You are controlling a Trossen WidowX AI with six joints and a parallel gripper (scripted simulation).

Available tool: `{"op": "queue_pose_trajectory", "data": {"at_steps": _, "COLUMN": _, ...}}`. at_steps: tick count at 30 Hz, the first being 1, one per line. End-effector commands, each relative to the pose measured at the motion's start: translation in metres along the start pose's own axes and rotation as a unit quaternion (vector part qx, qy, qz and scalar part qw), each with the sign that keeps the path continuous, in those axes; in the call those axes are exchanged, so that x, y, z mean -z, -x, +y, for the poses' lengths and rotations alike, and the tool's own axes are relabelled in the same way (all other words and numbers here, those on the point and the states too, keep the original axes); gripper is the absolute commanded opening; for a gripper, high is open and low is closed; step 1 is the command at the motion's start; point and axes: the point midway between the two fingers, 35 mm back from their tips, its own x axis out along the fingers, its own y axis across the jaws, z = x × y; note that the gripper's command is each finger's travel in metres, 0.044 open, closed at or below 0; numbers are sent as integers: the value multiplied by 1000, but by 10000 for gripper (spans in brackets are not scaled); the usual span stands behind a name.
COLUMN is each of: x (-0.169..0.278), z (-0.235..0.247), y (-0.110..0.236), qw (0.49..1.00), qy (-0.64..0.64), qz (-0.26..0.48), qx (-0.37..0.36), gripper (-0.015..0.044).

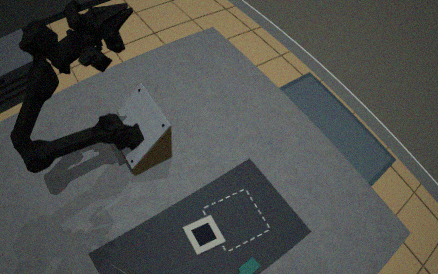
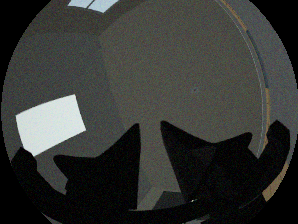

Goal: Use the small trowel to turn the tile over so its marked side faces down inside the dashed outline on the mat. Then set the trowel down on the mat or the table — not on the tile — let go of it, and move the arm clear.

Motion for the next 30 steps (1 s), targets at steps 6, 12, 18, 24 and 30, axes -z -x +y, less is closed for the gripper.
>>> {"op": "queue_pose_trajectory", "data": {"at_steps": 6, "x": -59, "z": 6, "y": -18, "qw": 992, "qy": 66, "qz": -107, "qx": 21, "gripper": 100}}
{"op": "queue_pose_trajectory", "data": {"at_steps": 12, "x": -83, "z": 4, "y": -23, "qw": 989, "qy": 60, "qz": -129, "qx": 29, "gripper": 100}}
{"op": "queue_pose_trajectory", "data": {"at_steps": 18, "x": -109, "z": 5, "y": -26, "qw": 980, "qy": 98, "qz": -165, "qx": 49, "gripper": 100}}
{"op": "queue_pose_trajectory", "data": {"at_steps": 24, "x": -147, "z": 8, "y": -27, "qw": 961, "qy": 155, "qz": -214, "qx": 80, "gripper": 100}}
{"op": "queue_pose_trajectory", "data": {"at_steps": 30, "x": -187, "z": 9, "y": -24, "qw": 937, "qy": 201, "qz": -260, "qx": 118, "gripper": 100}}
